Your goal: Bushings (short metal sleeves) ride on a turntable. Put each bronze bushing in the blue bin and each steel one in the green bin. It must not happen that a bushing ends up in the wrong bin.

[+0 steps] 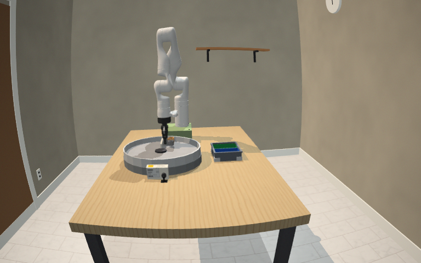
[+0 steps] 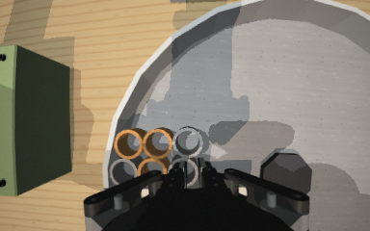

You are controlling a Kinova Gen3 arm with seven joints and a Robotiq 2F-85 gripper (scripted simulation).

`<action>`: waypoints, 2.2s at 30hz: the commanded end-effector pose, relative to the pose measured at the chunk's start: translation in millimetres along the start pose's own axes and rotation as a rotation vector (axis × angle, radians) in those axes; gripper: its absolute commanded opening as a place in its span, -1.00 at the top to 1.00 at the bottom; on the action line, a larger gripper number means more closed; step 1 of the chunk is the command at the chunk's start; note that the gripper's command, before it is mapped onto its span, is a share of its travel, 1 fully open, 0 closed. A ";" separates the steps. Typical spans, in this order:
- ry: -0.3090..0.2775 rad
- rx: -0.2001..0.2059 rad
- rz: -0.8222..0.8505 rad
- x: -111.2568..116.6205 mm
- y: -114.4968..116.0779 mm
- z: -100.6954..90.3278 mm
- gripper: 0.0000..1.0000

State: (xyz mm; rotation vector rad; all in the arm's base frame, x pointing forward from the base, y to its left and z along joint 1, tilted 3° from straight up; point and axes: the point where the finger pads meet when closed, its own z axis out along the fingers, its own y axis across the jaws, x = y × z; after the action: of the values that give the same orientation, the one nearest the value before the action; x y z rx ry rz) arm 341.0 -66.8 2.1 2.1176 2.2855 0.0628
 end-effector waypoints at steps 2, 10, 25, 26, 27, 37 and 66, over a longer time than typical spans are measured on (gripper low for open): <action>0.000 -0.001 0.000 0.0 0.2 -0.2 0.72; 0.000 -0.001 0.000 -0.1 0.3 -0.3 1.00; 0.000 -0.001 0.000 0.0 0.5 -0.3 1.00; 0.000 -0.001 0.000 0.0 0.5 -0.3 1.00; 0.000 -0.001 0.000 0.0 0.5 -0.3 1.00; 0.000 -0.001 0.000 0.0 0.5 -0.3 1.00; 0.000 -0.001 0.000 0.0 0.5 -2.7 1.00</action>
State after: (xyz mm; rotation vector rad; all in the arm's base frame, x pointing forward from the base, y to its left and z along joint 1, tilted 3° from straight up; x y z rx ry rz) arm 341.0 -66.5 2.9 2.1177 2.2868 0.0622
